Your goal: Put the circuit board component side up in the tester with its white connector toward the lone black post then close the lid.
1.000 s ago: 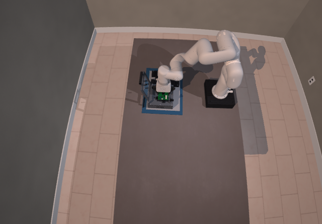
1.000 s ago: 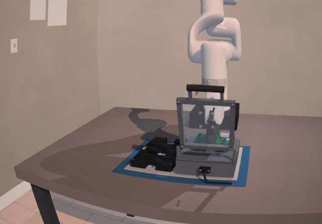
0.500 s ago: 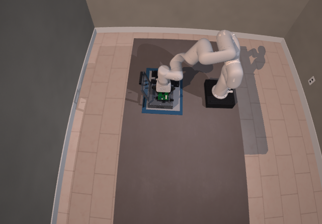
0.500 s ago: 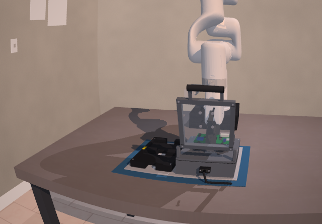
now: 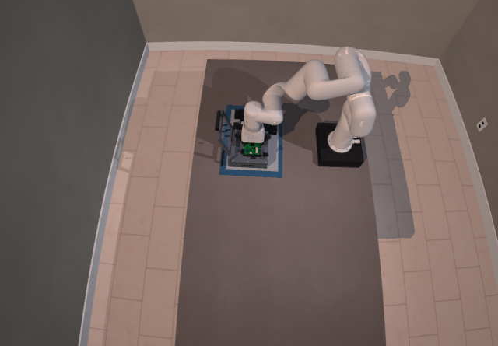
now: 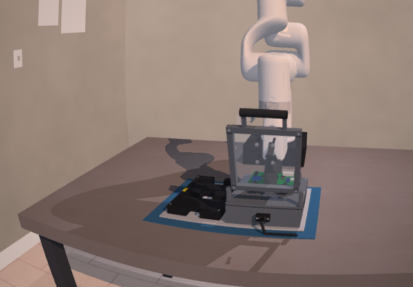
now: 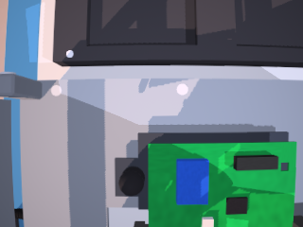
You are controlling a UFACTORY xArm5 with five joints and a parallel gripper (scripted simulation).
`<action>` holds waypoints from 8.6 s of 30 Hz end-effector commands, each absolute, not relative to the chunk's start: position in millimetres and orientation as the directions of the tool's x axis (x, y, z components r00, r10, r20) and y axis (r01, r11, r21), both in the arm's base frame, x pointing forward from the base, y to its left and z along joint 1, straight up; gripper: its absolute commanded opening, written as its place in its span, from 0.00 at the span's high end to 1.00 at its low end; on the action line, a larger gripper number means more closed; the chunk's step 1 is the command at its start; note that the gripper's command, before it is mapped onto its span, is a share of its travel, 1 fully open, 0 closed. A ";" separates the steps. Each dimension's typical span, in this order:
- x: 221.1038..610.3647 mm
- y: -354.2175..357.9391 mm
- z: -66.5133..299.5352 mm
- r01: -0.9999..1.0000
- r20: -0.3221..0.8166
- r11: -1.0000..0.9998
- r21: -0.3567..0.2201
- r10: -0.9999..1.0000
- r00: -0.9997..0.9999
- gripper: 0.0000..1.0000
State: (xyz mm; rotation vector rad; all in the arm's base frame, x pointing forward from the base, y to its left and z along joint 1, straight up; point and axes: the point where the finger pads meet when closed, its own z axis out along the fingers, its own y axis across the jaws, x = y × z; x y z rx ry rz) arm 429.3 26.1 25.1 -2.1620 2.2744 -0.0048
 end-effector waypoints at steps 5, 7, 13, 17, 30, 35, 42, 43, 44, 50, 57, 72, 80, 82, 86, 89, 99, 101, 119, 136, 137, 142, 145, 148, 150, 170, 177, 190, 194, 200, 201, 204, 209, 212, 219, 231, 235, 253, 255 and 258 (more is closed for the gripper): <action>430.7 26.2 24.7 -0.999 -0.001 0.051 -0.008 -0.999 -0.051 0.21; 430.7 26.2 24.5 -0.999 -0.001 0.051 -0.008 -0.999 -0.051 0.21; 430.7 26.2 24.3 -0.999 -0.001 0.051 -0.008 -0.999 -0.051 0.21; 430.7 26.2 24.3 -0.999 -0.001 0.051 -0.008 -0.999 -0.051 0.21; 430.7 26.2 24.3 -0.999 -0.001 0.051 -0.008 -0.999 -0.051 0.21; 430.7 26.2 24.2 -0.999 -0.001 0.051 -0.008 -0.999 -0.051 0.21; 431.0 26.1 23.9 -0.999 -0.001 0.051 -0.008 -0.999 -0.051 0.21; 431.0 26.1 23.9 -0.999 -0.001 0.051 -0.008 -0.999 -0.051 0.21; 431.0 26.1 23.9 -0.999 -0.001 0.051 -0.008 -0.999 -0.051 0.21; 431.0 26.1 23.9 -0.999 -0.001 0.051 -0.008 -0.999 -0.051 0.21; 431.2 26.1 23.6 -0.999 -0.001 0.051 -0.008 -0.999 -0.051 0.21; 431.3 26.1 23.5 -0.999 -0.001 0.051 -0.008 -0.999 -0.051 0.21; 431.5 26.1 23.2 -0.999 -0.001 0.051 -0.008 -0.999 -0.051 0.21; 431.6 26.1 23.1 -0.999 -0.001 0.051 -0.008 -0.999 -0.051 0.21; 431.6 26.1 23.1 -0.999 -0.001 0.051 -0.008 -0.999 -0.051 0.21; 431.6 26.1 23.1 -0.999 -0.001 0.051 -0.008 -0.999 -0.051 0.21; 431.8 26.1 22.8 -0.999 -0.001 0.051 -0.008 -0.999 -0.051 0.21; 431.9 26.1 22.7 -0.999 -0.001 0.051 -0.008 -0.999 -0.051 0.21; 432.1 26.1 22.4 -0.999 -0.001 0.051 -0.008 -0.999 -0.051 0.21; 432.2 26.1 22.3 -0.999 -0.001 0.051 -0.008 -0.999 -0.051 0.21; 432.3 26.1 22.2 -0.999 -0.001 0.051 -0.008 -0.999 -0.051 0.21; 432.5 26.1 21.9 -0.999 -0.001 0.051 -0.008 -0.999 -0.051 0.21; 432.5 26.1 21.9 -0.999 -0.001 0.051 -0.008 -0.999 -0.051 0.21; 432.5 26.1 21.9 -0.999 -0.001 0.051 -0.008 -0.999 -0.051 0.21; 432.5 26.1 21.9 -0.999 -0.001 0.051 -0.008 -0.999 -0.051 0.21; 432.8 26.1 21.5 -0.999 -0.001 0.051 -0.008 -0.999 -0.051 0.21; 432.9 26.1 21.4 -0.999 -0.001 0.051 -0.008 -0.999 -0.051 0.21; 433.1 26.0 21.1 -0.999 -0.001 0.051 -0.008 -0.999 -0.051 0.21; 433.1 26.0 21.1 -0.999 -0.001 0.051 -0.008 -0.999 -0.051 0.21; 433.1 26.0 21.0 -0.999 -0.001 0.051 -0.008 -0.999 -0.051 0.21; 433.1 26.0 20.9 -0.999 -0.001 0.051 -0.008 -0.999 -0.051 0.21; 433.1 26.0 20.4 -0.999 -0.001 0.051 -0.008 -0.999 -0.051 0.21; 433.1 26.0 19.2 -0.999 -0.001 0.051 -0.008 -0.999 -0.051 0.21; 433.1 26.0 18.7 -0.999 -0.001 0.051 -0.008 -0.999 -0.051 0.21; 433.1 26.0 17.9 -0.999 -0.001 0.051 -0.008 -0.999 -0.051 0.21; 433.1 26.0 17.8 -0.999 -0.001 0.051 -0.008 -0.999 -0.051 0.00; 433.1 26.0 17.8 -0.999 -0.001 0.051 -0.008 -0.999 -0.051 0.00; 433.1 26.0 17.8 -0.999 -0.001 0.051 -0.008 -0.999 -0.051 0.00; 433.1 26.0 17.8 -0.999 -0.001 0.051 -0.008 -0.999 -0.051 0.00; 433.1 26.0 17.8 -0.999 -0.001 0.051 -0.008 -0.999 -0.051 0.00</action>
